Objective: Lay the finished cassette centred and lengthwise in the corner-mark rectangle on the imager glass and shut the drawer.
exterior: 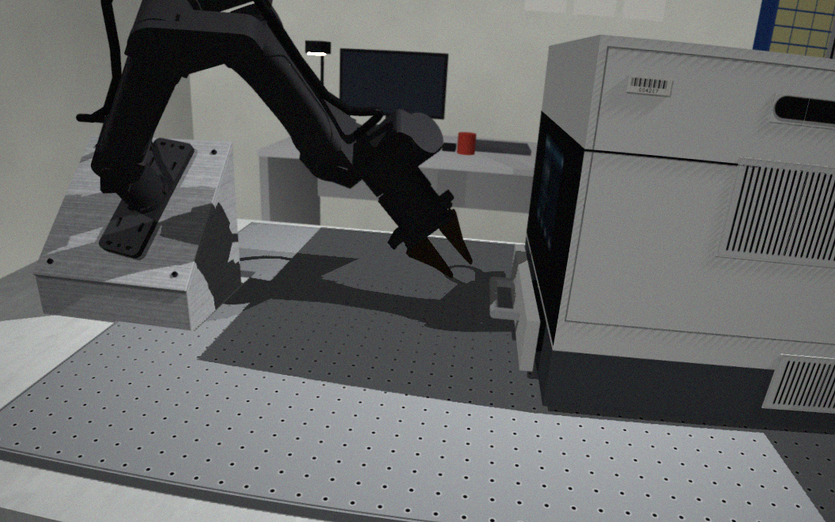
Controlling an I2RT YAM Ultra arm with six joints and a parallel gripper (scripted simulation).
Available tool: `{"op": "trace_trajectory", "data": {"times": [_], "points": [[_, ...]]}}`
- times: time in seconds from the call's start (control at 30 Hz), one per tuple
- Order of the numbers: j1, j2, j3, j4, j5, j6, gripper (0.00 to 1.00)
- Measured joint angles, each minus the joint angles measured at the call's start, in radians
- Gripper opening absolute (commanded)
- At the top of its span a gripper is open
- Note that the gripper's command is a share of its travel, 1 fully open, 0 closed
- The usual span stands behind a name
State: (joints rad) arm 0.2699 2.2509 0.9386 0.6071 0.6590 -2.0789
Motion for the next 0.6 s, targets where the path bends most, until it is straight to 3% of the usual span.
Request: {"op": "trace_trajectory", "data": {"times": [0.6], "points": [[0.0, 0.0, 0.0, 0.018, -0.01, -0.008, 0.35]]}}
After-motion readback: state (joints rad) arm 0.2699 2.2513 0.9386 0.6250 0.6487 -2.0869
